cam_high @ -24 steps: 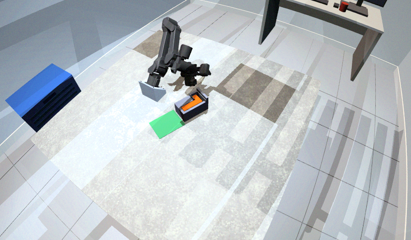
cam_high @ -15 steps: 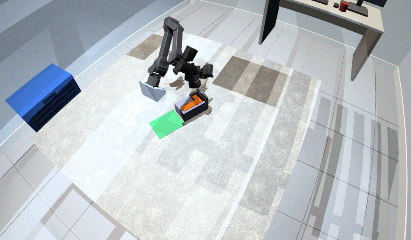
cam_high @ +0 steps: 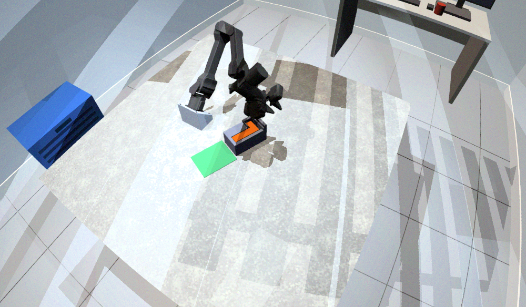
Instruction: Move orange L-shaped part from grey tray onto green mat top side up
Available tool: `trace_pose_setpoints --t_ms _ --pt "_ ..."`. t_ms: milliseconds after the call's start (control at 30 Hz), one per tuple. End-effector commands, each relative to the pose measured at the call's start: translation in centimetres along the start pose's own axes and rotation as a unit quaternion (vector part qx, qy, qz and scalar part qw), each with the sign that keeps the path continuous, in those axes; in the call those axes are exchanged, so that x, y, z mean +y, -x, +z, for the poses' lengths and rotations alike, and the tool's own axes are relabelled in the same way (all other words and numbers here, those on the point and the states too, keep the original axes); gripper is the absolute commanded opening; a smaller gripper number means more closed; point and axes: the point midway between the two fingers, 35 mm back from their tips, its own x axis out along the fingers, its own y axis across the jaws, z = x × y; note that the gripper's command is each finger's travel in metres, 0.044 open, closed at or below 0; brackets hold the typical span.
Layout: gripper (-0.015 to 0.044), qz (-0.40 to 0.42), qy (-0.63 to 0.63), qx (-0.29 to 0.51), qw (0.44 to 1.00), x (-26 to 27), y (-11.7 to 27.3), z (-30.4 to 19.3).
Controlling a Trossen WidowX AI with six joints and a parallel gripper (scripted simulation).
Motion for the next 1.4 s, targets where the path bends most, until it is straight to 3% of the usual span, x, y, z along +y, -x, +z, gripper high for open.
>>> trace_pose_setpoints --t_ms 0,300,600,767,1367 --pt "0.0180 -0.131 0.199 -0.124 0.963 3.4 1.4 5.7" --pt "0.0180 -0.260 0.298 -0.112 0.911 3.2 3.3 6.6" --pt "0.0180 -0.359 0.362 0.008 0.860 0.4 5.4 3.6" --pt "0.0180 -0.376 0.358 0.068 0.852 -1.0 6.2 1.4" --pt "0.0180 -0.377 0.358 0.067 0.852 -1.8 5.3 1.7"
